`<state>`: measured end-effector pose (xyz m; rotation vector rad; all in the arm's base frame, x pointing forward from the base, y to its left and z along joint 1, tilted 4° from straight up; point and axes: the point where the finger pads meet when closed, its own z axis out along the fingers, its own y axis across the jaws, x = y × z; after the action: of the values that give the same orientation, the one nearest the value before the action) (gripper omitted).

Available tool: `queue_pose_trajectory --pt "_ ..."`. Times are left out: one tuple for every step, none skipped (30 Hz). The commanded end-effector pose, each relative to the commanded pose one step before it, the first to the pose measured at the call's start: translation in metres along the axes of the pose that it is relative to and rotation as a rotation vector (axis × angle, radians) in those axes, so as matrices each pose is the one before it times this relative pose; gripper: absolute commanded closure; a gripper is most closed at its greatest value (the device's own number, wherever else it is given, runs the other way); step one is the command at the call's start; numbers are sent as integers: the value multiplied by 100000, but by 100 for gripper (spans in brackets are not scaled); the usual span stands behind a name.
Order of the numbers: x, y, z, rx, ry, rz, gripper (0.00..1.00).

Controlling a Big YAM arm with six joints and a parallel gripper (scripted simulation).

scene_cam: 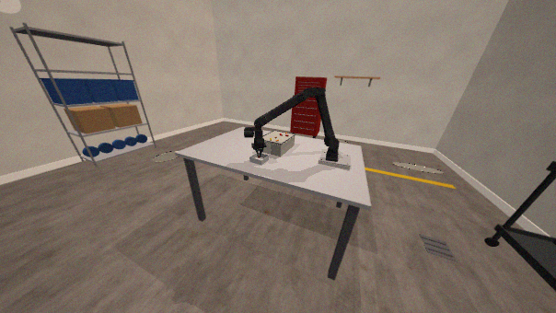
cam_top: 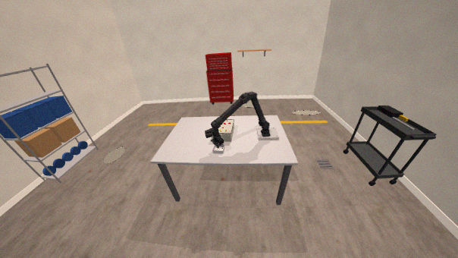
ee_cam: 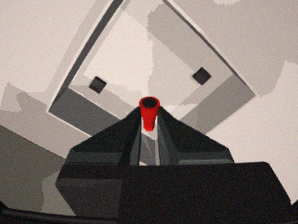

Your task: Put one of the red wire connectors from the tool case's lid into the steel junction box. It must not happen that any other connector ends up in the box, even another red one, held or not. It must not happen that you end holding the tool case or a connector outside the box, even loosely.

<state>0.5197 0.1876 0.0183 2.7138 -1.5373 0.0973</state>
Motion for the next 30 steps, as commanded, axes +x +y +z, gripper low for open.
queue_pose_trajectory --pt "475 -250 885 199 190 -217 90" --pt "1 -2 -1 4 1 3 90" --pt "1 -1 -1 4 1 2 90" --pt "1 -1 -1 3 1 2 90" --pt "1 -1 -1 3 0 2 90" --pt "1 -1 -1 2 0 1 90" --pt "1 -1 -1 2 0 1 90" --pt "1 -1 0 2 0 1 90" --pt "0 -1 0 1 0 1 90" --pt "0 0 0 1 0 1 90" --pt "0 0 0 1 0 1 90" --pt "0 0 0 1 0 1 90" --pt "0 0 0 1 0 0 90" --pt "0 0 0 1 0 0 90" --pt "0 0 0 0 0 0 90" --pt "0 0 0 0 0 0 90" --pt "0 0 0 0 0 0 90" --pt "0 0 0 0 0 0 90" --pt "0 0 0 0 0 0 90" --pt "0 0 0 0 0 0 90" --pt "0 0 0 0 0 0 90" --pt "0 0 0 0 0 0 90" --pt "0 0 0 0 0 0 90" --pt "0 0 0 0 0 0 90" --pt "0 1 4 -3 -1 0 90" --pt "-1 10 24 -21 -4 -1 90" --pt "-4 29 62 -62 -11 -4 90" --pt "-4 35 95 -74 -14 -4 90" --pt "1 32 122 -64 -12 -3 90" --pt "5 29 148 -55 -10 -1 90"
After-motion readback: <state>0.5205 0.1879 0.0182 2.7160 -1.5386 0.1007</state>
